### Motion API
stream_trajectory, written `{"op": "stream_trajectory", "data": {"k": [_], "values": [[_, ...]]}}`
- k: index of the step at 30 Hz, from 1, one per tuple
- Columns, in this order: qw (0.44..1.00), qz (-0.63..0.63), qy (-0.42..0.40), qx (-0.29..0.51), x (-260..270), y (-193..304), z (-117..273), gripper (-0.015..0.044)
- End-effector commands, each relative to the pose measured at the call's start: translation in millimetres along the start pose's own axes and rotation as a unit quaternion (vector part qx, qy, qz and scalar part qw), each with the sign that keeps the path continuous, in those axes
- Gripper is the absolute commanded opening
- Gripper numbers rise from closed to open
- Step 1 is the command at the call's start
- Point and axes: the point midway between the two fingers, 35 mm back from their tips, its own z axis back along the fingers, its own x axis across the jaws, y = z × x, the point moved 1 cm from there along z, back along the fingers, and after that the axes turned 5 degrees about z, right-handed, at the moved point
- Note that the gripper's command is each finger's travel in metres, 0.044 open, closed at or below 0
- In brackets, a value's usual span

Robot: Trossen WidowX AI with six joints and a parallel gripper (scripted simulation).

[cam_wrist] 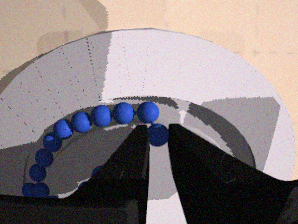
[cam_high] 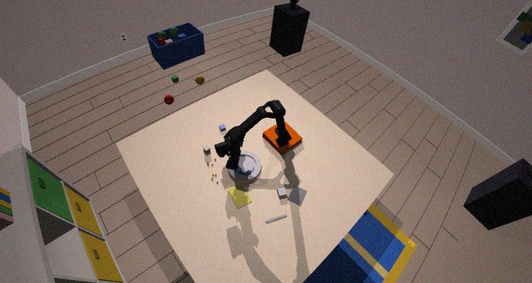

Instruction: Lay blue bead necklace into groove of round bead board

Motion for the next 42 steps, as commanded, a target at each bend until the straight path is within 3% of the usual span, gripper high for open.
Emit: {"op": "stream_trajectory", "data": {"k": [1, 19, 36, 42], "values": [[1.000, 0.001, 0.001, -0.001, -9.4, -4.3, 0.9, 0.0000], [1.000, 0.001, 0.001, -0.001, -9.9, -4.5, -7.8, 0.0000], [1.000, -0.002, 0.001, -0.002, -10.1, -4.6, -2.6, 0.0440], [1.000, 0.001, 0.001, -0.001, -10.1, -4.6, 0.9, 0.0440]]}}
